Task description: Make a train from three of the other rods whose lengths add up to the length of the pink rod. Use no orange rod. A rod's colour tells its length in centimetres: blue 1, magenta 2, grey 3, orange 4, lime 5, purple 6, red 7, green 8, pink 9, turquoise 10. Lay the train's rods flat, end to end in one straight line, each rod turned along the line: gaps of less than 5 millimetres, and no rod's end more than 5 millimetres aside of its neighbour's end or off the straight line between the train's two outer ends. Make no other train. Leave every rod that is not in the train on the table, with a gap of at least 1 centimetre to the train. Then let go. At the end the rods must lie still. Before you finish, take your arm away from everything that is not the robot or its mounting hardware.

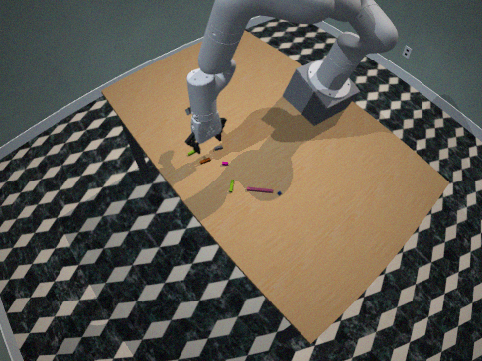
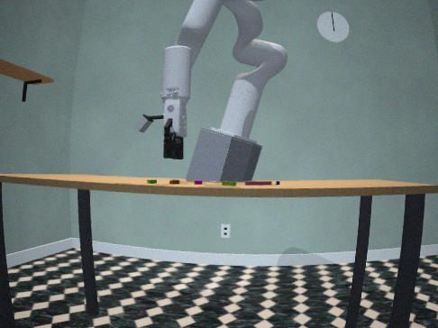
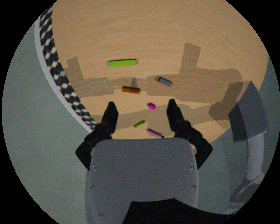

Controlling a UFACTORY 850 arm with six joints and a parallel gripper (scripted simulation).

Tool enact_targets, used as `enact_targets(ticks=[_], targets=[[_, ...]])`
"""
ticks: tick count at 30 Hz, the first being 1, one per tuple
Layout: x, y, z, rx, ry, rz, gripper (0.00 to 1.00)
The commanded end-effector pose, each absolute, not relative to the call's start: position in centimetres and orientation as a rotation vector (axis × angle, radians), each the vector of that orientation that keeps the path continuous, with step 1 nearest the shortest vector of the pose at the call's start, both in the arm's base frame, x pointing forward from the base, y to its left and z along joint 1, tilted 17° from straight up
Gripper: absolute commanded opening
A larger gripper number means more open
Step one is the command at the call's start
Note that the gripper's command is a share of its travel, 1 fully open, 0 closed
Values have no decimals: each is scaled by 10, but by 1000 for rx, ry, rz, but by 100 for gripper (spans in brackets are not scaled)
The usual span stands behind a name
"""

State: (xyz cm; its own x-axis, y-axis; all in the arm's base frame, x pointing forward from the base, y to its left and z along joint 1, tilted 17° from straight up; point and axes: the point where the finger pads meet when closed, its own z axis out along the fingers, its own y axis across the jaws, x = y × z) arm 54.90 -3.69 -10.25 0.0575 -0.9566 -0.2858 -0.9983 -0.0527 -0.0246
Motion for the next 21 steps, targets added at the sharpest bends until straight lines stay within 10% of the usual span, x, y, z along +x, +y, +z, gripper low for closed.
enact_targets(ticks=[1,21], targets=[[550,-37,-102,-2115,1999,281,100],[545,18,-85,-2088,2021,287,100]])
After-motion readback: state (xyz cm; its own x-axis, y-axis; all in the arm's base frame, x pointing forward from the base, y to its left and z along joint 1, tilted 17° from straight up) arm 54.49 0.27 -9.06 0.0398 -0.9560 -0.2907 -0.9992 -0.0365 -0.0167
